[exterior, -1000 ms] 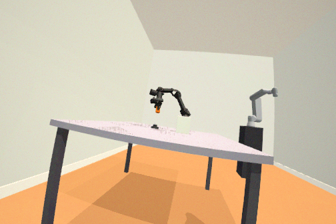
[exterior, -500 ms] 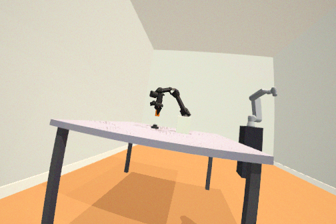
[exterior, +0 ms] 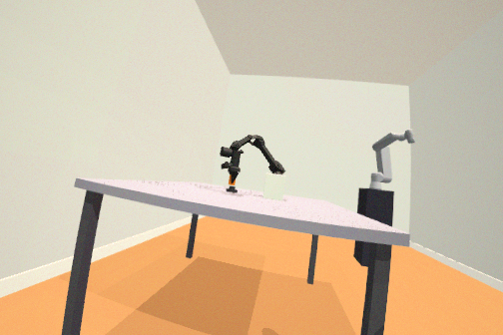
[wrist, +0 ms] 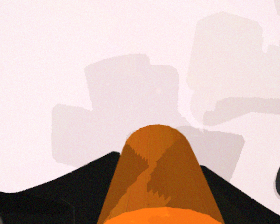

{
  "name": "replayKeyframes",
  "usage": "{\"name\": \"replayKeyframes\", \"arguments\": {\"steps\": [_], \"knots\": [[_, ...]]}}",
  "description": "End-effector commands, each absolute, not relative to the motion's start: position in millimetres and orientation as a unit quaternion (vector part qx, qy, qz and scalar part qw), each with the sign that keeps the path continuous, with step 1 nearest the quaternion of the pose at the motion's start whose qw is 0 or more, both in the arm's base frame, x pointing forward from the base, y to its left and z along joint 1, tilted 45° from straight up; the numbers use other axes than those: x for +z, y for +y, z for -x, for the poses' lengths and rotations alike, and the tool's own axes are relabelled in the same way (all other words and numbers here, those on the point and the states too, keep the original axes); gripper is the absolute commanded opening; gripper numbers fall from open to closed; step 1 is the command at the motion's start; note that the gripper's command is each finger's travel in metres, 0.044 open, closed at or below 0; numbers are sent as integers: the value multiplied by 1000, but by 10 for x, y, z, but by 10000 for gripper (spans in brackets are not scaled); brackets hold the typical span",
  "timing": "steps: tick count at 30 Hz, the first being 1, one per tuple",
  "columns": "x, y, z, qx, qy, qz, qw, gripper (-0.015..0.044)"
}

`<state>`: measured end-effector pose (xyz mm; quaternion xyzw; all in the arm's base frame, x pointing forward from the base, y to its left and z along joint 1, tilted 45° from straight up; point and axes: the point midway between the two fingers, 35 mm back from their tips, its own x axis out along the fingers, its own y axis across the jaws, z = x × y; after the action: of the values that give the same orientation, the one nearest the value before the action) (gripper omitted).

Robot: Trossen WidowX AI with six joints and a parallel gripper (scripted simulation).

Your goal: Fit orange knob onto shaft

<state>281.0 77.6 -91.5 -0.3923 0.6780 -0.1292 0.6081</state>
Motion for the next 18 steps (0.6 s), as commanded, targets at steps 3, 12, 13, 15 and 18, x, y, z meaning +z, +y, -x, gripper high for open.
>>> {"name": "replayKeyframes", "arguments": {"steps": [3, 12, 13, 15, 18], "knots": [[-1177, 526, -2837, -132, 677, 397, 605, 0], [-1347, 354, -2861, -136, 677, 399, 604, 0], [-1345, 352, -2857, -136, 677, 399, 604, 0], [-1343, 350, -2857, -136, 677, 399, 604, 0], [-1333, 363, -2861, -137, 677, 395, 605, 53]]}}
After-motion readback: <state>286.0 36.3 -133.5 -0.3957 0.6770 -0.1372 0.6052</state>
